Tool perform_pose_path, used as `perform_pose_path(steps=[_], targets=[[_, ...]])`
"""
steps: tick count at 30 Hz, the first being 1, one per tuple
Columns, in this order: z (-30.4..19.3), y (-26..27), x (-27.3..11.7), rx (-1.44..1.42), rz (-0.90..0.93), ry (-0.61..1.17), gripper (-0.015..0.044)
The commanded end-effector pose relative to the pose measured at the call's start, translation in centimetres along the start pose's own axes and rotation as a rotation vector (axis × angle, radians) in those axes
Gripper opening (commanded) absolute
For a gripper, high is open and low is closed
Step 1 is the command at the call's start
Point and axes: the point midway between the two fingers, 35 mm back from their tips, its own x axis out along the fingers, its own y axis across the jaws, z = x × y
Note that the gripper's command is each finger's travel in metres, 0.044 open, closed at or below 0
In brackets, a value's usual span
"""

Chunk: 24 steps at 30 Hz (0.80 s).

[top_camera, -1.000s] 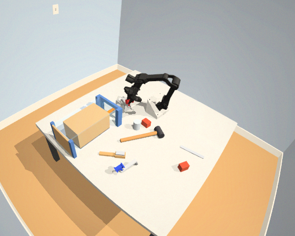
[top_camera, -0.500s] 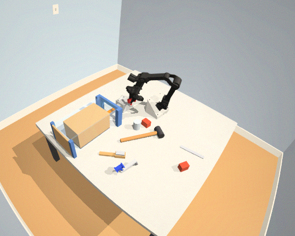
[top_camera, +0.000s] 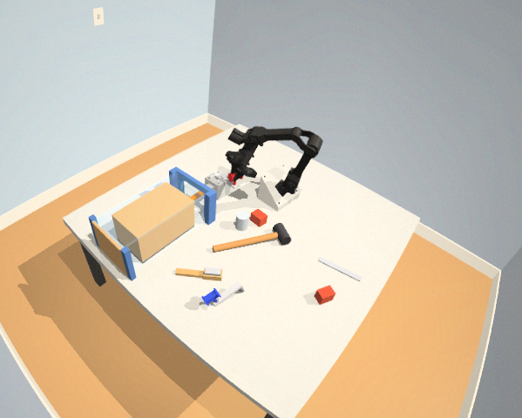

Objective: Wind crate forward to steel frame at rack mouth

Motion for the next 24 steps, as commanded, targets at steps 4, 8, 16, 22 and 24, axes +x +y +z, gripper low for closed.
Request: perform_pose_path(steps=[4, 8, 16, 22, 24], targets=[[-1.5, -0.8, -0.4, 0.017, -0.018, 0.025, 0.0000], [-1.9, -1.0, -0.6, 0.017, -0.018, 0.025, 0.0000], [-2.5, -1.6, -0.9, 0.017, -0.019, 0.025, 0.0000], [-3.0, -2.0, -1.1, 0.017, -0.019, 0.026, 0.0000], [-3.2, -2.1, -1.2, 0.017, -0.019, 0.026, 0.0000]])
